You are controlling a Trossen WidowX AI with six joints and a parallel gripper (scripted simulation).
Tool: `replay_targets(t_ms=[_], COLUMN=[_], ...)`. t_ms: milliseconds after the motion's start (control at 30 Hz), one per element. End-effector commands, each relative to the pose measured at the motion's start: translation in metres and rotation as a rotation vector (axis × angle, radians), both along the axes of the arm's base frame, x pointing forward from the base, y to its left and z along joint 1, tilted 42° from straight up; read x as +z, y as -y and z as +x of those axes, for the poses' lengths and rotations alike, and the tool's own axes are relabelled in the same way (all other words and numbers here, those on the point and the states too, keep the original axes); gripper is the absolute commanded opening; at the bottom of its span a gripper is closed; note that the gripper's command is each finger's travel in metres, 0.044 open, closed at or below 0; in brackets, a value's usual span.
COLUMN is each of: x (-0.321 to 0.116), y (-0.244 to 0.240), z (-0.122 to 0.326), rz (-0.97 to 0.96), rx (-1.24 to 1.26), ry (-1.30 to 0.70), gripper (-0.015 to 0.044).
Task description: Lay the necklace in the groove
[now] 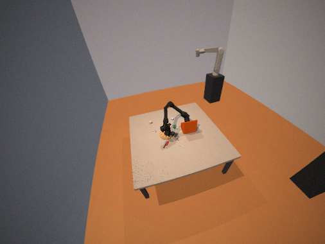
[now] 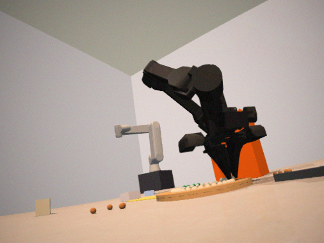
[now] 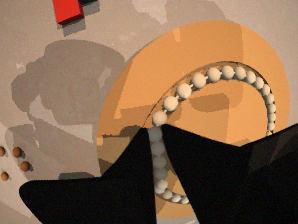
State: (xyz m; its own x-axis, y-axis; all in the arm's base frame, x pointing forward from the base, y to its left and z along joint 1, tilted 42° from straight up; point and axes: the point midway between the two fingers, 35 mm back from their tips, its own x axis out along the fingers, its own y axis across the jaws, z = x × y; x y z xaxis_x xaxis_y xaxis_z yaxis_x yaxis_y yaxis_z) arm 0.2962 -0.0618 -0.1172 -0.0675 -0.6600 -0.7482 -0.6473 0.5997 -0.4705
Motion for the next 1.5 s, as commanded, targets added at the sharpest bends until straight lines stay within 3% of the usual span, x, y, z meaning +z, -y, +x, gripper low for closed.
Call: replay_targets(t_ms=[0,400,1033,1433,1467], x=[0.001,0.001,0.004,0.033,0.031], y=[0.0,-0.001,-0.004,-0.018,-0.016], z=[0.0,-0.001,-0.001,-0.006,-0.006], rz=[0.0,-0.001,0.001,0.008,0.008], rx=[0.0,0.002,0.004,0.076,0.076], ry=[0.001,-0.006,-0.005,-0.069,-0.069], gripper=[0.0131,0.044,0.044,0.0125,0.012])
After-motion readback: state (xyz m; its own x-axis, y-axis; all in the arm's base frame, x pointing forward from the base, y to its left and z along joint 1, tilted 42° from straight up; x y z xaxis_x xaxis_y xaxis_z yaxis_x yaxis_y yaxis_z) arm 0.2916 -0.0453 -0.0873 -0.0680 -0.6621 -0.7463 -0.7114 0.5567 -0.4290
